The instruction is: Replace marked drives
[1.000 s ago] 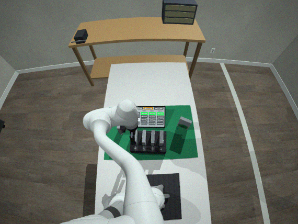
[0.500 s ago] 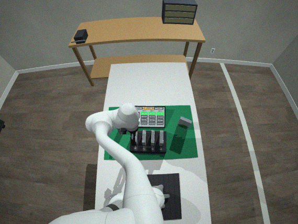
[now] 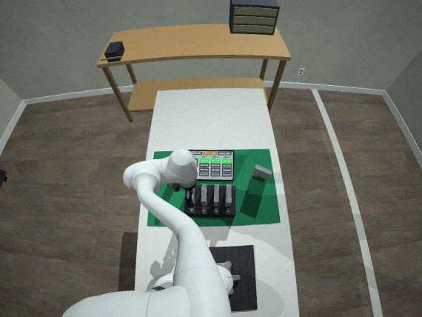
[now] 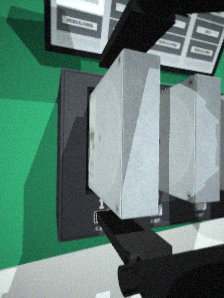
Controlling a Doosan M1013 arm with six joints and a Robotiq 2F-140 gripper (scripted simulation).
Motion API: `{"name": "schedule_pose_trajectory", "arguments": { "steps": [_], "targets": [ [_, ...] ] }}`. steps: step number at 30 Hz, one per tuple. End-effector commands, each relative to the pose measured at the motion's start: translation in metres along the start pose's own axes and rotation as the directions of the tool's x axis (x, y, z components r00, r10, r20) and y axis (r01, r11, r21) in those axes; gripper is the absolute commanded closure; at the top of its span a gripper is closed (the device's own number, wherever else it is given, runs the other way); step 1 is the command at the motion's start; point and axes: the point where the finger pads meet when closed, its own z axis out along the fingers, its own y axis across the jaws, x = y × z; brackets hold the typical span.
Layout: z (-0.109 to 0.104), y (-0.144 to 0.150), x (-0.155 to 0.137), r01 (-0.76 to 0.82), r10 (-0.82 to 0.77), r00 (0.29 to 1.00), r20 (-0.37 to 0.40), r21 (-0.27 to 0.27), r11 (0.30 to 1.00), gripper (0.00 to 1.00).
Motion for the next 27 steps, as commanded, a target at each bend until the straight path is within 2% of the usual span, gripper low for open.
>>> {"name": "schedule_pose_trajectory", "arguments": {
  "steps": [1, 21, 22, 27],
  "targets": [
    [0.0023, 0.0003, 0.0002, 0.0, 0.0, 1.0, -0.001, -0.001, 1.0, 0.11],
    [0.0044, 0.0003, 0.0002, 0.0, 0.0, 1.0, -0.001, -0.001, 1.0, 0.11],
    [0.0044, 0.0003, 0.0002, 0.0, 0.0, 1.0, -0.001, -0.001, 1.0, 0.27],
    [0.0043, 0.0003, 0.0002, 0.0, 0.0, 1.0, -0.001, -0.001, 1.0, 0.27]
  ]
}}
